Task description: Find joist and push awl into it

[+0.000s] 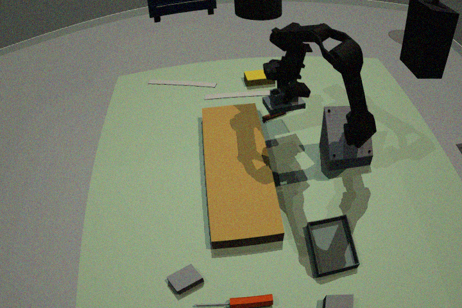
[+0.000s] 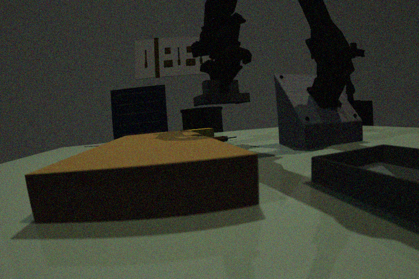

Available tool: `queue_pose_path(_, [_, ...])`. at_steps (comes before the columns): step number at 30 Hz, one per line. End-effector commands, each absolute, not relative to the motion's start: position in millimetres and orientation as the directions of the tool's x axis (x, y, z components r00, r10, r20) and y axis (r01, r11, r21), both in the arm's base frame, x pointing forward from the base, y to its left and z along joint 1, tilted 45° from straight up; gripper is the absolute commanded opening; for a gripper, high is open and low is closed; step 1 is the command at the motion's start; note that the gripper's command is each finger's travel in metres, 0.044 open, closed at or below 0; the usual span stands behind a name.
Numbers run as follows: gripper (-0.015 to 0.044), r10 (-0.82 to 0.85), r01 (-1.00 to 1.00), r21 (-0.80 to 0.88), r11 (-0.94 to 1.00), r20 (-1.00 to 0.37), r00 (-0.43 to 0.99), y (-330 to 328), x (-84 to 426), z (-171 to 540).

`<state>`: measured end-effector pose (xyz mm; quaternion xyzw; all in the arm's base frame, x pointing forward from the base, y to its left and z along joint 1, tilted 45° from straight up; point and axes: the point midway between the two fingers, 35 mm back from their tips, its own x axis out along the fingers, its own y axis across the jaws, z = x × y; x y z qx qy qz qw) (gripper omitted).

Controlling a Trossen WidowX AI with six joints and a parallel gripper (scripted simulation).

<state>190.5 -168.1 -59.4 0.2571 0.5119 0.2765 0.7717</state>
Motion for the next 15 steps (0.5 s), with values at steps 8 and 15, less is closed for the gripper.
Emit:
queue_pose_path(8, [0.0000, 0.668, -0.109, 0.675, 0.729, -0.668, 0.328, -194, 231, -62])
queue_pose_path(15, [0.0000, 0.659, -0.072, 0.677, 0.732, -0.676, 0.330, -205, 260, -65])
